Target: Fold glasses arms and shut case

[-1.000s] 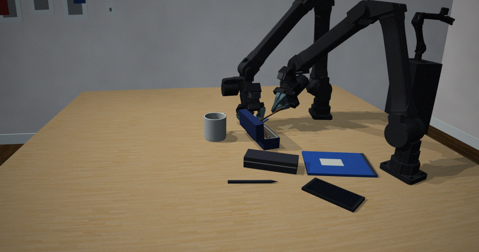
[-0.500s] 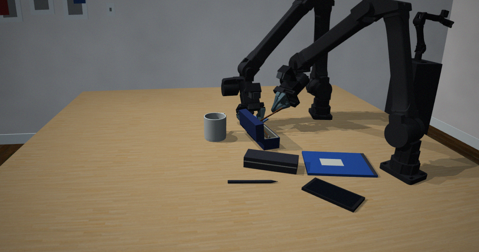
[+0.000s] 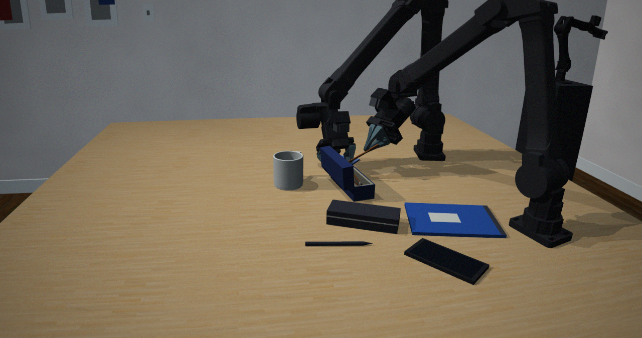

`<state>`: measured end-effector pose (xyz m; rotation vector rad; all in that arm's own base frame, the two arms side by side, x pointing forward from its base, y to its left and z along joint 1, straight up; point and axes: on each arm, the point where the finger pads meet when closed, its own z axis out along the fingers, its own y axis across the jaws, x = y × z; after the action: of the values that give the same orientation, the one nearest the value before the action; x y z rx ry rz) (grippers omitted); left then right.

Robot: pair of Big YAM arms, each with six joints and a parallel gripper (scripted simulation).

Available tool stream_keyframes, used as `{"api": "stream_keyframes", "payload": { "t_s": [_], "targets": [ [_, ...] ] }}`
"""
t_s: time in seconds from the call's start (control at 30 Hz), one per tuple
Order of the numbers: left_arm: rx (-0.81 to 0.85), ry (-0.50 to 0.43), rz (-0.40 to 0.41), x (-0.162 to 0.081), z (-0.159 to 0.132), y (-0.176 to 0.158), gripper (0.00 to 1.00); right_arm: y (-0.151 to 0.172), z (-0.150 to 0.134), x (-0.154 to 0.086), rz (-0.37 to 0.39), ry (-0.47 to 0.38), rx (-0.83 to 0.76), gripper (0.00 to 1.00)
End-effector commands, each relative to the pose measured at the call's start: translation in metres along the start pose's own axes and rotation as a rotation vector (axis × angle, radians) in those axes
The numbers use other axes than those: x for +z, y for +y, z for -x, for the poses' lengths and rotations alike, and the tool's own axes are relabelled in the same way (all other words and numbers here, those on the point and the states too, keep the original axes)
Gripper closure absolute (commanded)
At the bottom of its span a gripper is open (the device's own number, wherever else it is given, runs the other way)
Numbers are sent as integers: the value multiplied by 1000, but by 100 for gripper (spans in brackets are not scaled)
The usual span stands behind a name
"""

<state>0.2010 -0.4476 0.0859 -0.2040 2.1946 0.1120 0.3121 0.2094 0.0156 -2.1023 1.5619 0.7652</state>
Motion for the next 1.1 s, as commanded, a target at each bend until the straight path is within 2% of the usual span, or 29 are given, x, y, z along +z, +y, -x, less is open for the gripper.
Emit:
{"api": "stream_keyframes", "payload": {
  "t_s": [0.0,0.03,0.53,0.57,0.6,1.07],
  "targets": [
    [-16,10,-39,-11,17,-11,100,5,-9,-1,8,8,55,43],
    [5,13,-19,-2,11,1,100,5,-9,-1,8,8,55,43],
    [26,61,-47,1,13,5,100,5,-9,-1,8,8,55,43],
    [8,65,-69,-6,19,-6,100,5,-9,-1,8,8,55,43],
    [33,70,-49,2,12,7,100,5,-9,-1,8,8,55,43],
    [56,121,-80,5,14,10,100,5,-9,-1,8,8,55,43]
  ]
}}
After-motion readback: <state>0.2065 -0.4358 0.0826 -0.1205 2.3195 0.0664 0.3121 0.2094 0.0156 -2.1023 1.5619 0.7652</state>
